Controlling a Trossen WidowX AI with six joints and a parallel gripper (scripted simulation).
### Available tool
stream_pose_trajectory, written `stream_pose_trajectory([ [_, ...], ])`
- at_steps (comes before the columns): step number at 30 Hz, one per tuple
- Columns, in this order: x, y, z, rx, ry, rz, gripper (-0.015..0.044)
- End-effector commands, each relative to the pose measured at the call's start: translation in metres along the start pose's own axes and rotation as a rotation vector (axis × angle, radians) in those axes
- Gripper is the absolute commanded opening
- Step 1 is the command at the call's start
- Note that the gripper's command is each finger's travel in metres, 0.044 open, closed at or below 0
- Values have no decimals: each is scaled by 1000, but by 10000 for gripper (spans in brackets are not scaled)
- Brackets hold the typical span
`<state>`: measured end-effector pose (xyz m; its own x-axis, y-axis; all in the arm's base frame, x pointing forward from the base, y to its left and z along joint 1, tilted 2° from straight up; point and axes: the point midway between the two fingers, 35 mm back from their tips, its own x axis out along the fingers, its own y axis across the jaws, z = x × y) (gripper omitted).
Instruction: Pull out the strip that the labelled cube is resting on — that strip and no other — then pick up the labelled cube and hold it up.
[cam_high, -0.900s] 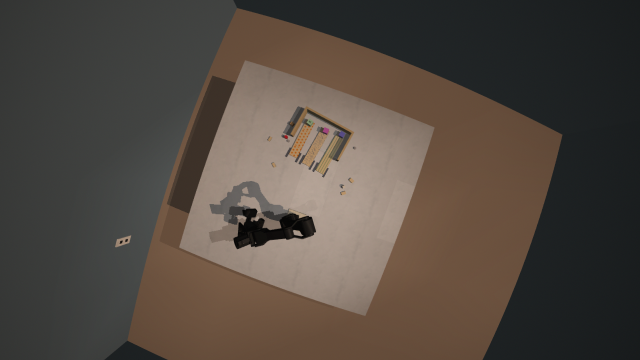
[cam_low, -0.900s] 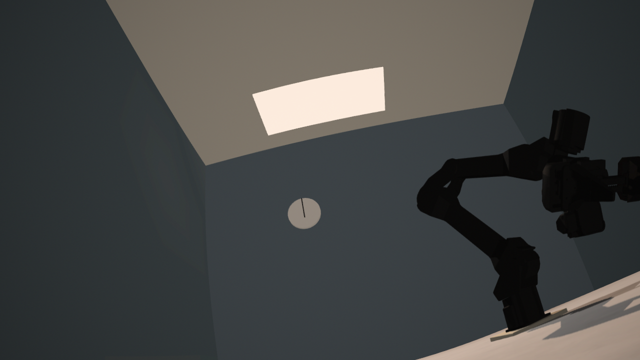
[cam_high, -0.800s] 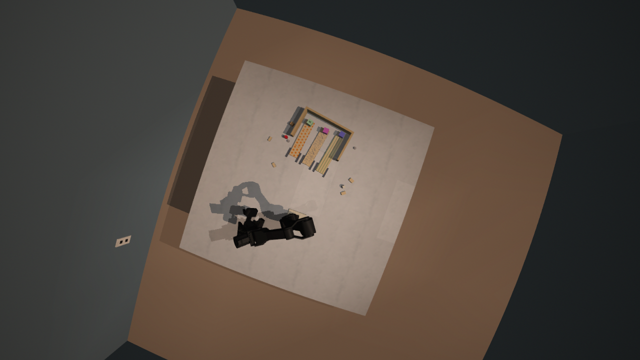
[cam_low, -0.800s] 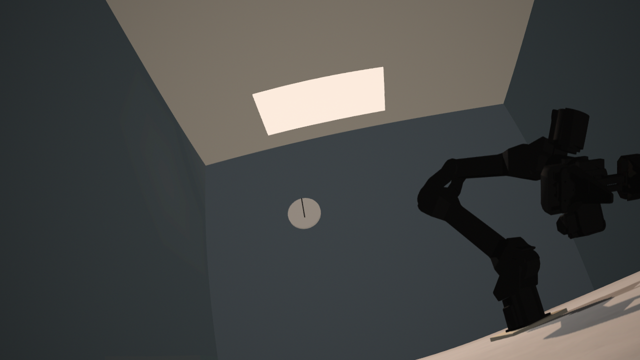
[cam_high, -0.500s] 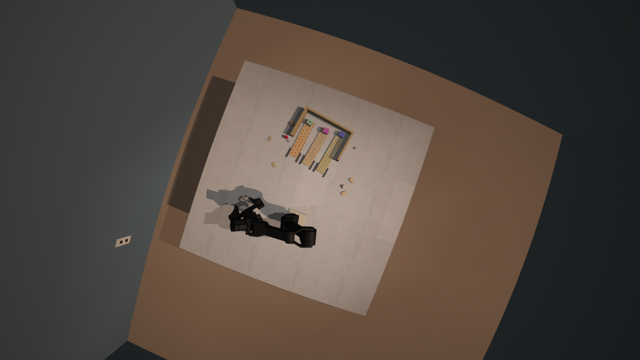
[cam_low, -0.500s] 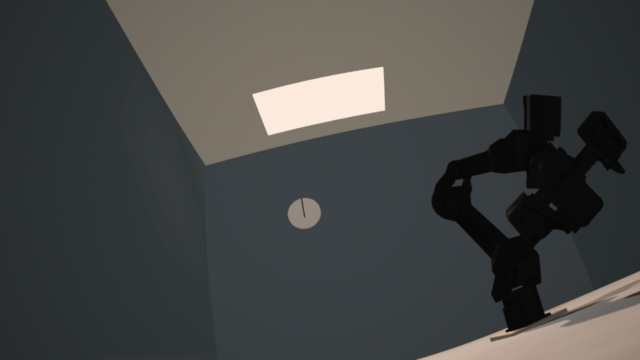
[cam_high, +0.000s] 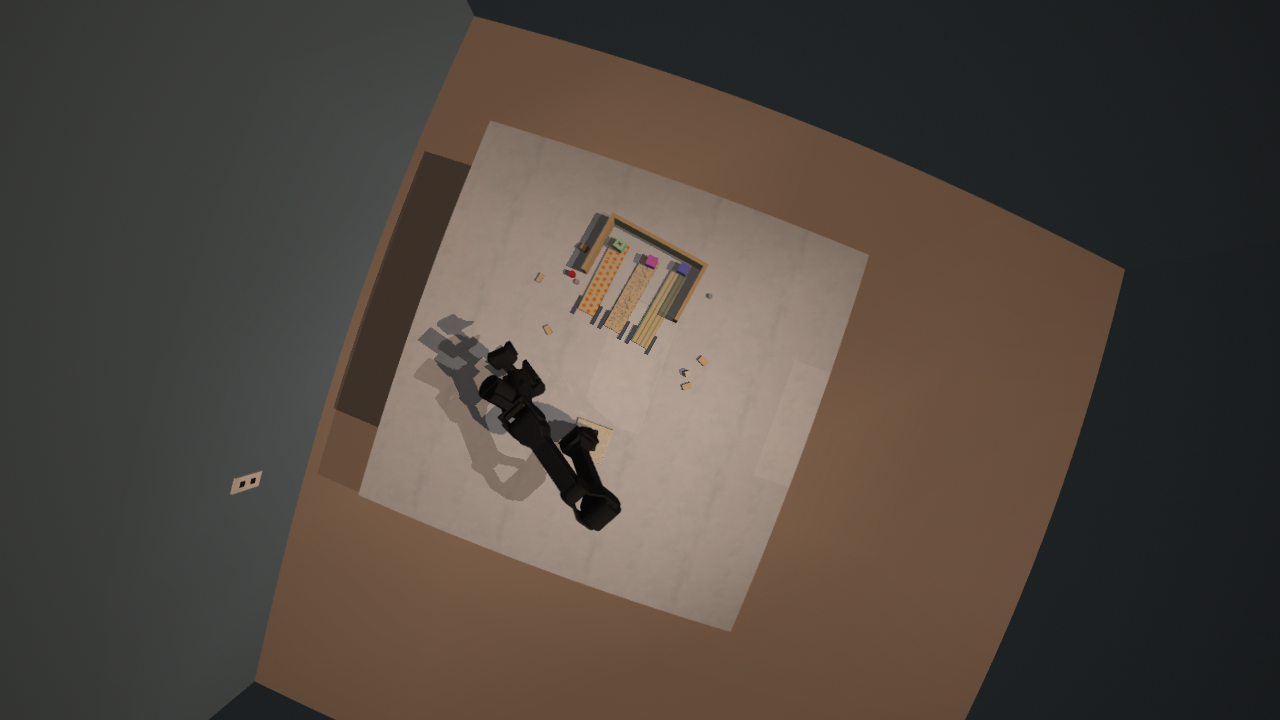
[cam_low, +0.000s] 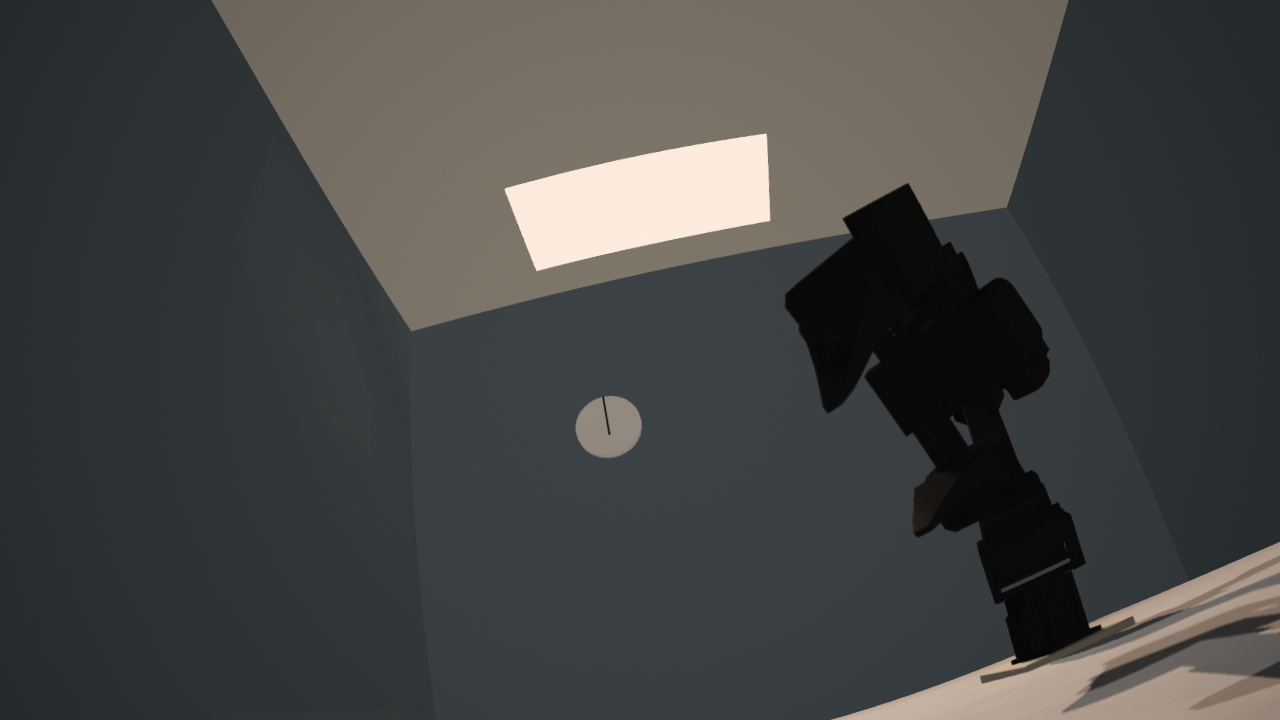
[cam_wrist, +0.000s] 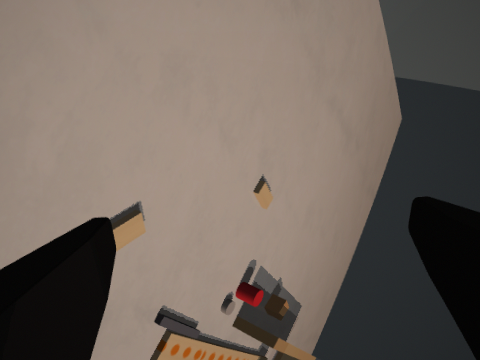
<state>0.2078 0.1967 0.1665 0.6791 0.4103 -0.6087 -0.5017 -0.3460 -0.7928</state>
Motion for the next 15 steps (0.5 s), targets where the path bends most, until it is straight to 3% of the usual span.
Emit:
stream_pose_trajectory([
  [1, 1, -12, -41, 335, 77, -18, 400],
  [15, -42, -18, -207, 1597, 338, -322, 400],
])
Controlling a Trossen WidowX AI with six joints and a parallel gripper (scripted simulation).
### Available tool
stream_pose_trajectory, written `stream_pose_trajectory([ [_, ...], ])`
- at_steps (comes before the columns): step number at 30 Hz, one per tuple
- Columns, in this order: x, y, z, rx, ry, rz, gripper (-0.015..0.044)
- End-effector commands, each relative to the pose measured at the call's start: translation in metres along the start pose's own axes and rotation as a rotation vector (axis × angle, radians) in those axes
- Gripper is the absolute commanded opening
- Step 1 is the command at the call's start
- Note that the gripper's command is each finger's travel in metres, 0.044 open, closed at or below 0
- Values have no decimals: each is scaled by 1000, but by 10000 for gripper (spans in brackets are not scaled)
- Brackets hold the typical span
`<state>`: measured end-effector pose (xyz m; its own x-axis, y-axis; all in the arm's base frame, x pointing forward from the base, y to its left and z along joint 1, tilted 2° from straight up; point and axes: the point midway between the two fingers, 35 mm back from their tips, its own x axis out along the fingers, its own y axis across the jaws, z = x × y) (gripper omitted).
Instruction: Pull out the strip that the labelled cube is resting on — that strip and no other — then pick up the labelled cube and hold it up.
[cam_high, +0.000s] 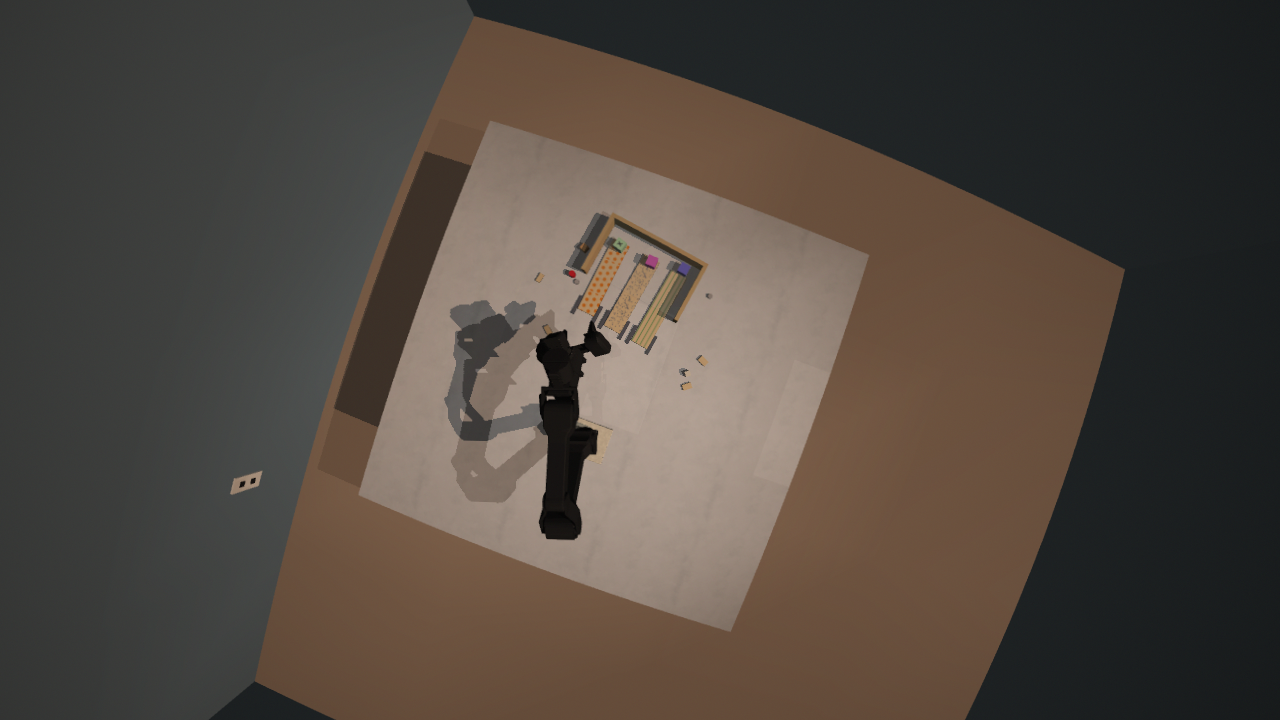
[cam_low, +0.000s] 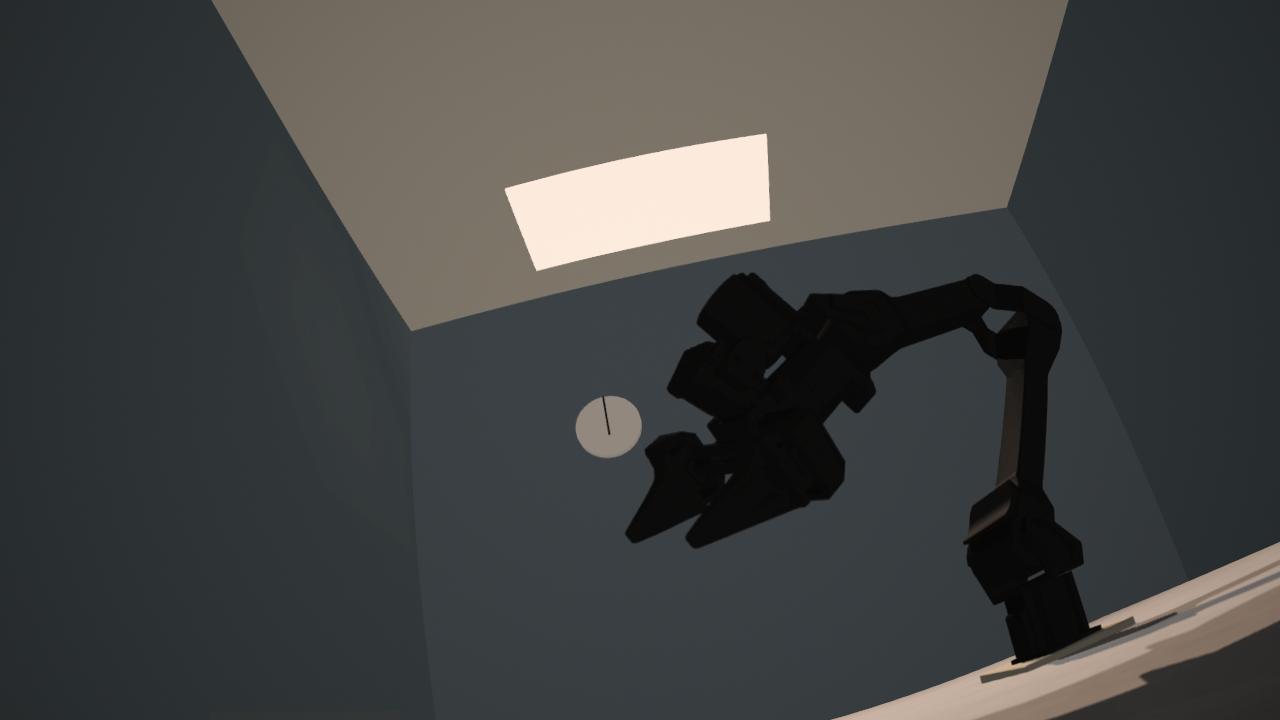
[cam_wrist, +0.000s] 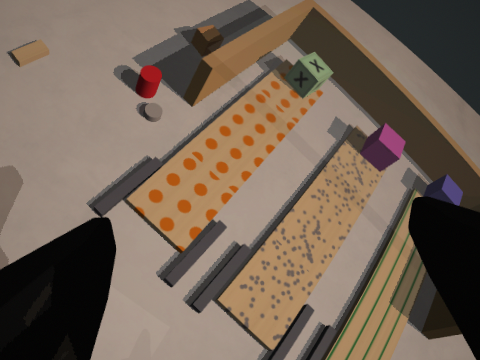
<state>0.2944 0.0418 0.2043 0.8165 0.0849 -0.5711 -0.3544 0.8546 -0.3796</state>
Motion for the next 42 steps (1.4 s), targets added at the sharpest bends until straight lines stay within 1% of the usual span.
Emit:
stream_pose_trajectory([
  [1, -6, -43, -12, 323, 13, -86, 400],
  [3, -11, -66, -21, 501, 11, -139, 400],
  [5, -15, -81, -27, 618, 6, -175, 400],
  [15, -16, -83, -28, 632, 5, -180, 400],
  [18, -7, -81, -23, 658, 57, -147, 321],
  [24, 32, -70, -4, 747, 282, -35, 164],
  [30, 74, -48, 7, 806, 525, 37, 6],
  [39, 133, 3, 5, 836, 900, 65, 0],
  [42, 137, 7, 4, 835, 928, 63, 0],
])
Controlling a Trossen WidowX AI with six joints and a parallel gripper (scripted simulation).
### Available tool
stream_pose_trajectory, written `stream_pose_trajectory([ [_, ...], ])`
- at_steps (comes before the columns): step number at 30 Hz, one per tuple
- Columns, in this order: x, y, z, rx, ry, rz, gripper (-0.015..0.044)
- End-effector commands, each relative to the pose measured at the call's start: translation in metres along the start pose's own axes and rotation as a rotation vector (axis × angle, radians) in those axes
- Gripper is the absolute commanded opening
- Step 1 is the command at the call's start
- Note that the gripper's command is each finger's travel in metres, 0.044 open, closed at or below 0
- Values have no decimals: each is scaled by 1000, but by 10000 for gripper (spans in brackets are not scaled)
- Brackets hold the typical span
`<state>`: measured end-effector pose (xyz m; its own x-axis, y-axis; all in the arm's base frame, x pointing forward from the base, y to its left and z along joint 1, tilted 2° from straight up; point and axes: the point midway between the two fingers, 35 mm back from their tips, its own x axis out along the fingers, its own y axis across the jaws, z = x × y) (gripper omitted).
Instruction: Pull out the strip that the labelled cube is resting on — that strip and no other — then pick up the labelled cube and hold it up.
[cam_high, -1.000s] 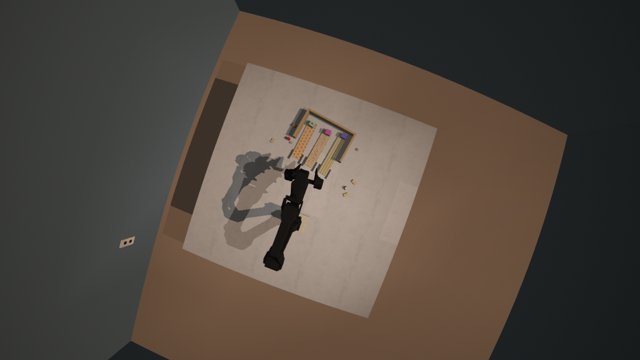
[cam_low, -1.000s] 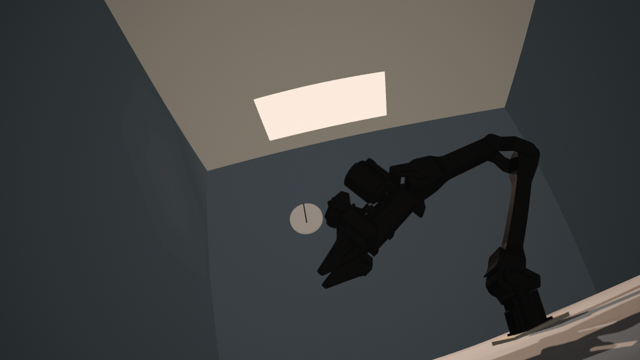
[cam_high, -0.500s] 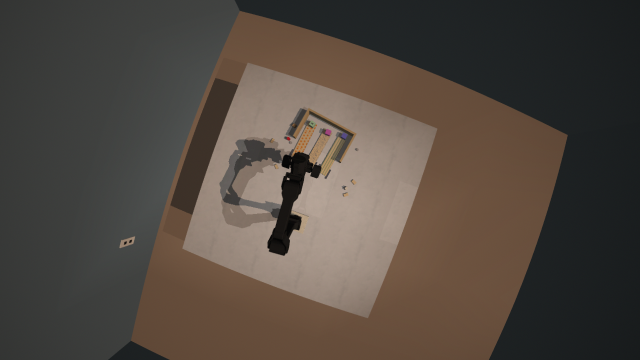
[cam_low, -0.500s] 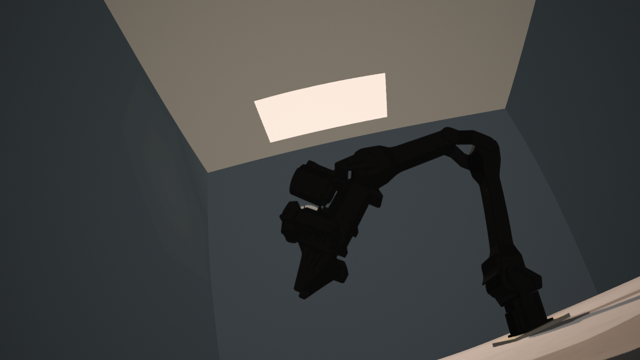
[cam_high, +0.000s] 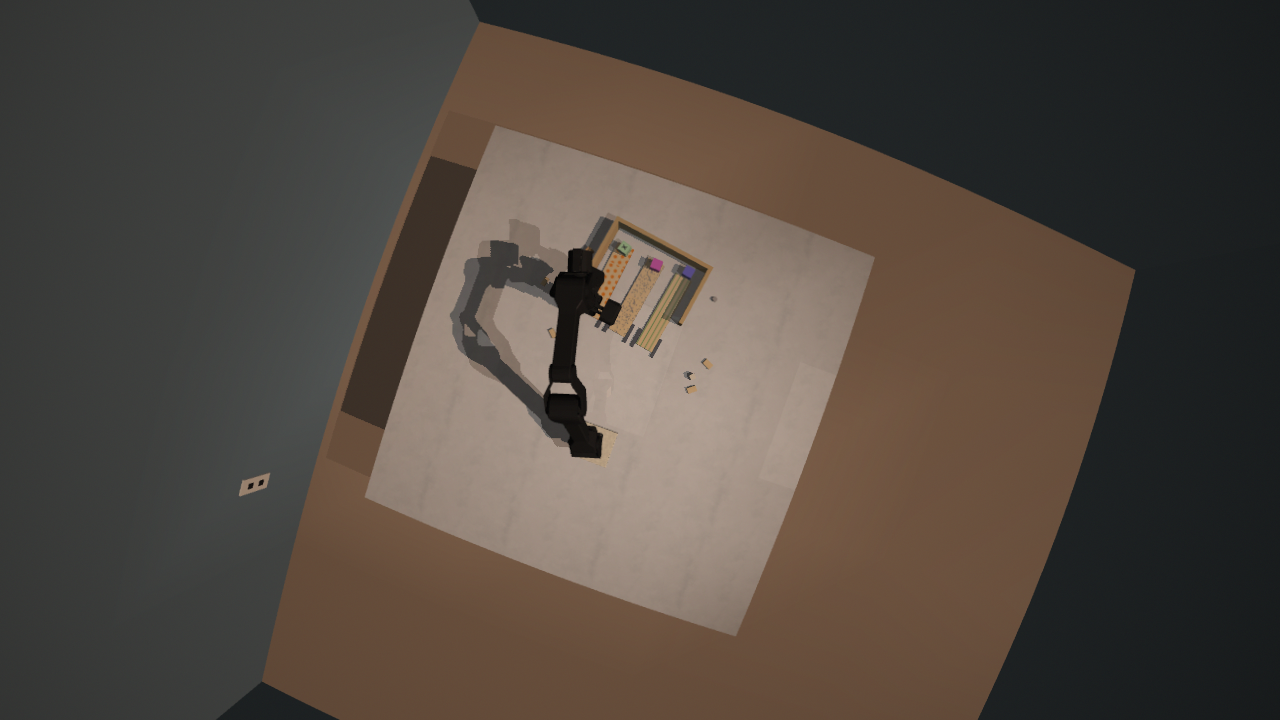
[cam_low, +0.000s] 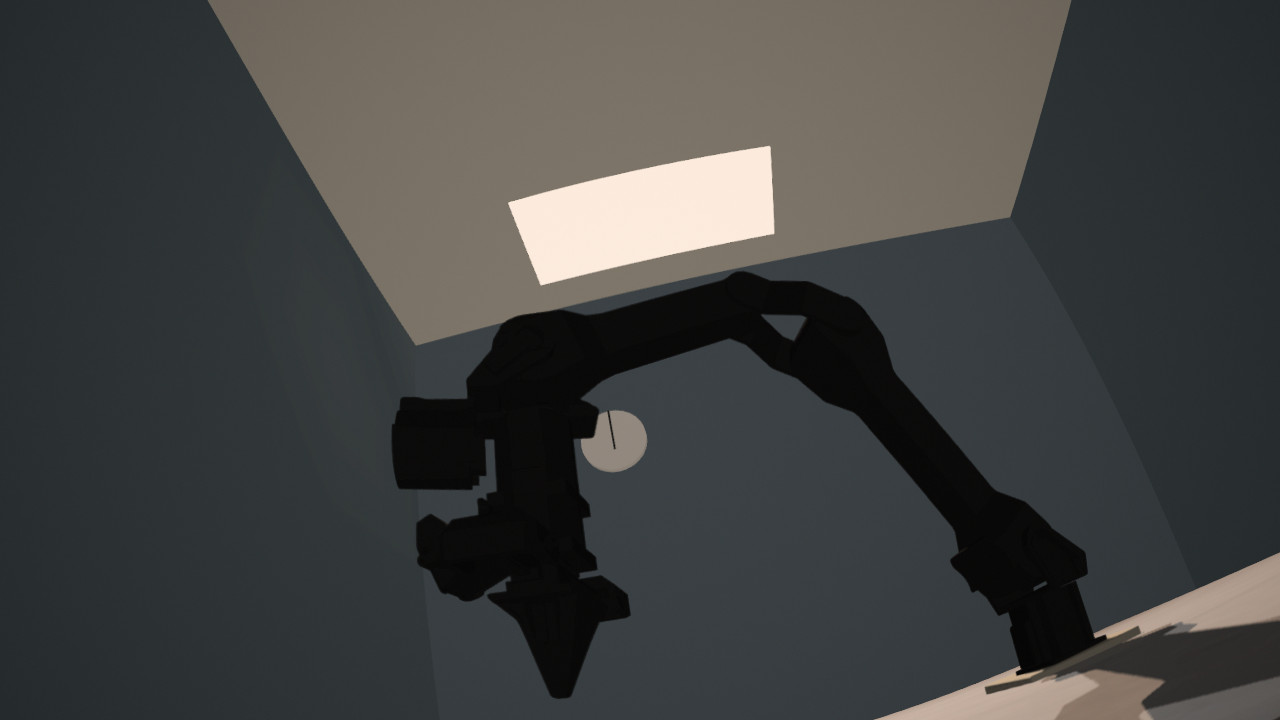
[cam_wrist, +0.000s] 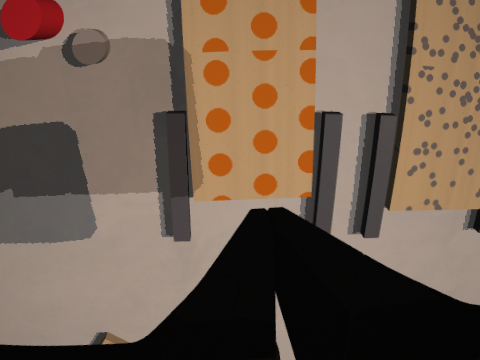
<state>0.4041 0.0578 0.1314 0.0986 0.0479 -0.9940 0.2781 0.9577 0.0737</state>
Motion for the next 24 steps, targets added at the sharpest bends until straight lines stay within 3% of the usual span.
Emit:
stream_pose_trajectory([
  [1, 5, 4, 0, 14, 34, -24, 0],
  [24, 40, 2, 1, 14, 34, -24, 0],
])
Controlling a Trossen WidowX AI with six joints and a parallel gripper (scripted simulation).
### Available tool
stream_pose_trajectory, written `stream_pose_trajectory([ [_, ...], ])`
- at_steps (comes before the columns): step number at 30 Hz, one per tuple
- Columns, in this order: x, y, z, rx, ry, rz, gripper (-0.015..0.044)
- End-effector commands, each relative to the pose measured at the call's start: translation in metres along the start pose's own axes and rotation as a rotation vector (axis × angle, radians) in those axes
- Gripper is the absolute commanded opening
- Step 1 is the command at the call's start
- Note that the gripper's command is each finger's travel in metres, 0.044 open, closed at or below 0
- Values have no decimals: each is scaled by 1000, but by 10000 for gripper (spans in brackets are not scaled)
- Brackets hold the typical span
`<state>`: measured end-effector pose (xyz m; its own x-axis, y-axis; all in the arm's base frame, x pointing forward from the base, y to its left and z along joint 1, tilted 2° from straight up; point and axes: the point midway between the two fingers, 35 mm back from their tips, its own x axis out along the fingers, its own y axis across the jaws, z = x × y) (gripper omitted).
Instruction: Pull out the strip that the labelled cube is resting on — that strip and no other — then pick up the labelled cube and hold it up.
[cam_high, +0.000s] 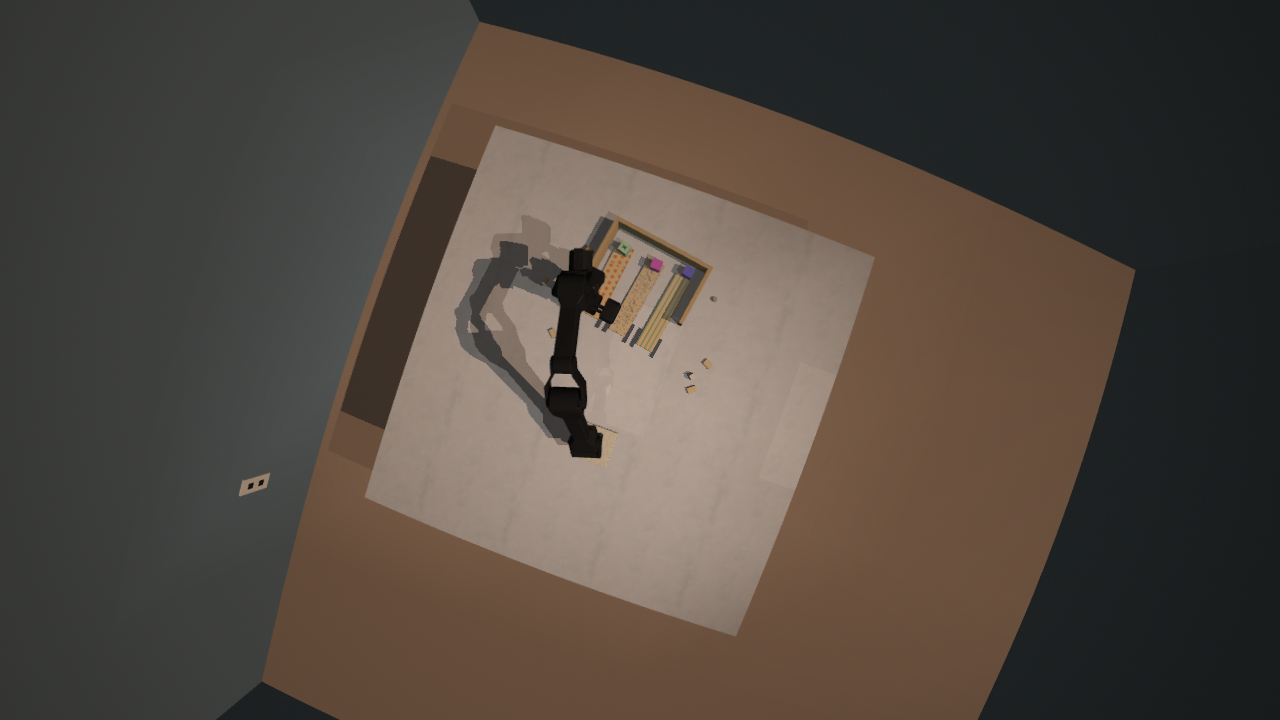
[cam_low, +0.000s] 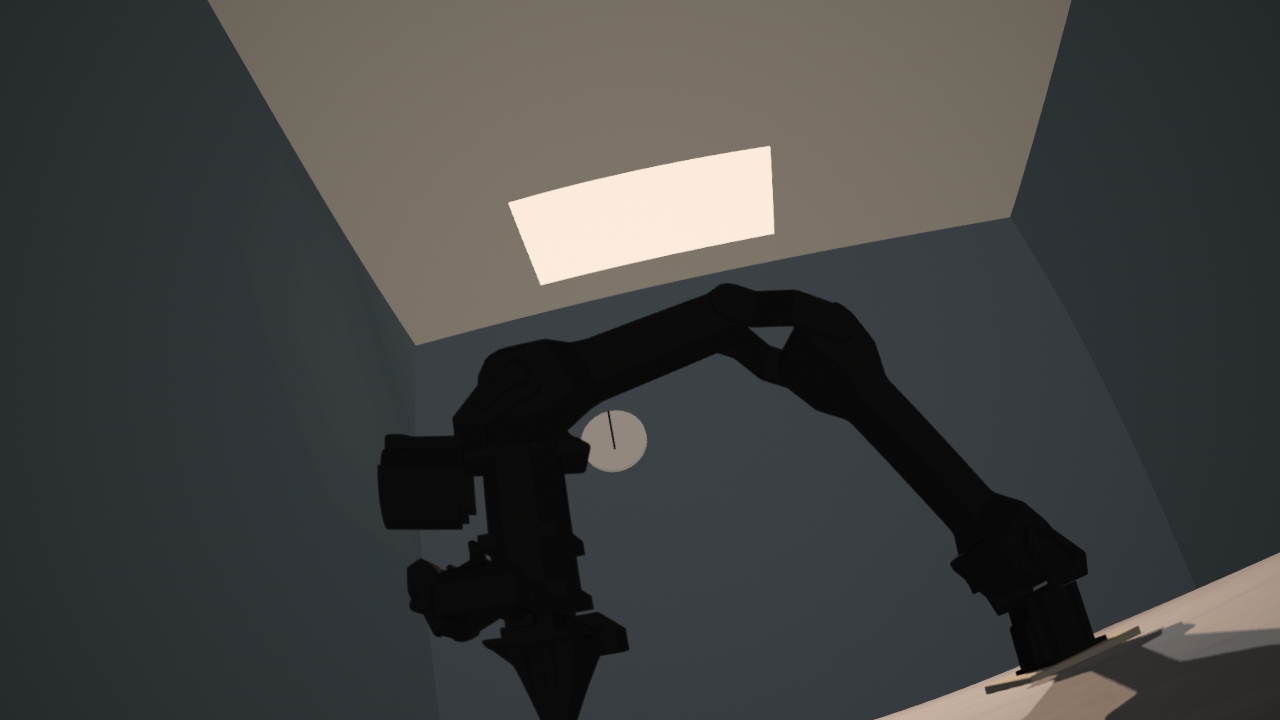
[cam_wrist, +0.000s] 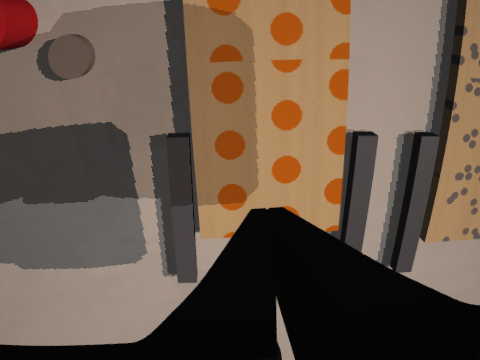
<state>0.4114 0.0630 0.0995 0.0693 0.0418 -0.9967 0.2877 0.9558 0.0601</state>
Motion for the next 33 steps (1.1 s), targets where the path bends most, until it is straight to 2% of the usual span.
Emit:
stream_pose_trajectory([
  [1, 9, -2, -1, 5, 8, -10, 0],
  [21, 42, -6, -2, 5, 8, -10, 0],
  [33, 43, -7, -2, 5, 8, -10, 0],
])
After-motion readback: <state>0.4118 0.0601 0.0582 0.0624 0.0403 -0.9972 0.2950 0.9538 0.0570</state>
